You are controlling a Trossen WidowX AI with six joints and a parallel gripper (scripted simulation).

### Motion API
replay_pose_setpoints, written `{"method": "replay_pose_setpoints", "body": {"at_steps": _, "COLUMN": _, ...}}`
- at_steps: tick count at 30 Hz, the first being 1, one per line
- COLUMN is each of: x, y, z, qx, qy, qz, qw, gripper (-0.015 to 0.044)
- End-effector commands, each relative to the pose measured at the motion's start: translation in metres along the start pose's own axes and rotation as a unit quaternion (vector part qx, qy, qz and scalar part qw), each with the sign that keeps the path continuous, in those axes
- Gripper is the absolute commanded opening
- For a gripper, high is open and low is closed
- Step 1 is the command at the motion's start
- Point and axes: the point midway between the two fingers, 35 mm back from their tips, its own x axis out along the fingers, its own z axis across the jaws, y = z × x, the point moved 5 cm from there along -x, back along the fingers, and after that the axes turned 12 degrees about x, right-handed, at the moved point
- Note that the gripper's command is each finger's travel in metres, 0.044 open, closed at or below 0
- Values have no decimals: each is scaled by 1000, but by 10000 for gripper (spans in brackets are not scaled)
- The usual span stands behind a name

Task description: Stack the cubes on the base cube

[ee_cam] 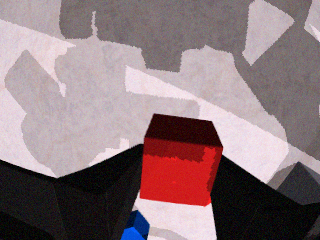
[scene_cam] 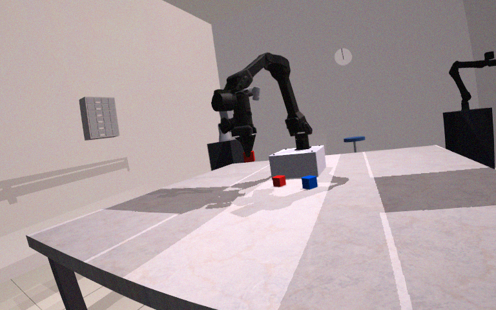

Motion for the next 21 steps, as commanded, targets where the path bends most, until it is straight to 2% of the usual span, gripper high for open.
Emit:
{"method": "replay_pose_setpoints", "body": {"at_steps": 1, "x": 4, "y": 15, "z": 3, "qx": 6, "qy": 2, "qz": 2, "qw": 1000, "gripper": 105}}
{"method": "replay_pose_setpoints", "body": {"at_steps": 21, "x": 19, "y": 77, "z": 13, "qx": 39, "qy": 1, "qz": 5, "qw": 999, "gripper": 105}}
